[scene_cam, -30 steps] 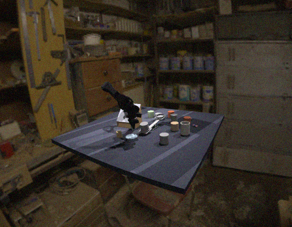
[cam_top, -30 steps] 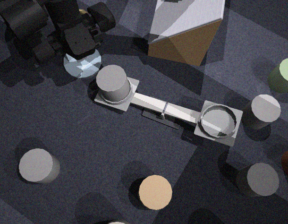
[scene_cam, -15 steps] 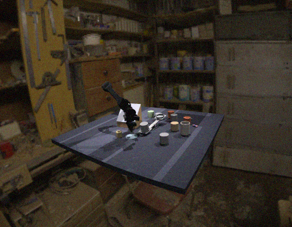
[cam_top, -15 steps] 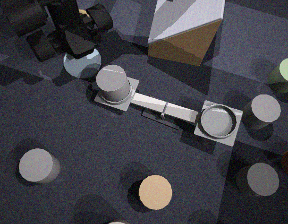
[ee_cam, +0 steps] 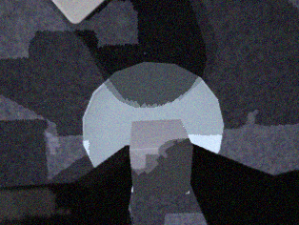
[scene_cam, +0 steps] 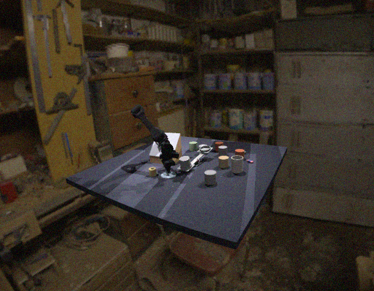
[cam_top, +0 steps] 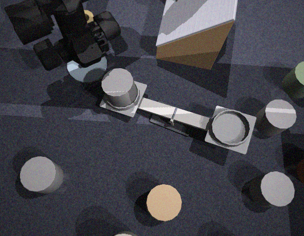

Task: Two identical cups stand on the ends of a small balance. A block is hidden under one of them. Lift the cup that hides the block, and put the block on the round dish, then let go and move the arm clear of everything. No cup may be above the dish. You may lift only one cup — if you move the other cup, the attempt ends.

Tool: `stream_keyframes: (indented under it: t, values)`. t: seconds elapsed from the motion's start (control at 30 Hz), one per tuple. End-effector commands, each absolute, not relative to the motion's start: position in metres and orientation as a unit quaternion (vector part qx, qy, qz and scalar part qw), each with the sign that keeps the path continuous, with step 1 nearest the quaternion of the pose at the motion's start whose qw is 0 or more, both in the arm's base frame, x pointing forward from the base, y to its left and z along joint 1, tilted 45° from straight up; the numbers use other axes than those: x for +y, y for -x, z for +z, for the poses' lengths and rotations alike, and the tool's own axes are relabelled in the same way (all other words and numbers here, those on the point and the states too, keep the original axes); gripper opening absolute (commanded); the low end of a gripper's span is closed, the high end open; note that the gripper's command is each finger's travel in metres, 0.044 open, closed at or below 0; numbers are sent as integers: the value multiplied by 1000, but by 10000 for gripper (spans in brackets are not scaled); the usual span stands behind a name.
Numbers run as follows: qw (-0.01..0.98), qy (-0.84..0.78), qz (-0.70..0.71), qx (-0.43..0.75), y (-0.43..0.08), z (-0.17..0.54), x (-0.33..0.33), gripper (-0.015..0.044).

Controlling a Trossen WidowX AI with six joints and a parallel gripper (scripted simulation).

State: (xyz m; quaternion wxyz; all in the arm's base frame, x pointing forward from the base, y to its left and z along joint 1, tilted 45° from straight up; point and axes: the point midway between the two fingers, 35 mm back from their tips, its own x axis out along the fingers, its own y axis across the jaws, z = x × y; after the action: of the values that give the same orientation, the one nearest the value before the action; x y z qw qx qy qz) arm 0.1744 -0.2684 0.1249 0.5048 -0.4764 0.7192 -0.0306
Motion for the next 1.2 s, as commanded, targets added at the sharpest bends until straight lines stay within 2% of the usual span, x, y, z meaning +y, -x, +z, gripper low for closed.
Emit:
stream_keyframes:
  t: [0.0, 0.2, 0.77, 0.9, 1.17]
  values:
    - [505, 477, -27, 718, -175, 118, -273, 0]
    - [505, 477, -27, 719, -174, 113, -278, 0]
    - [505, 476, -30, 719, -175, 124, -269, 440]
    - [506, 477, -26, 718, -177, 155, -236, 440]
    - [507, 477, -26, 718, -177, 162, -228, 440]
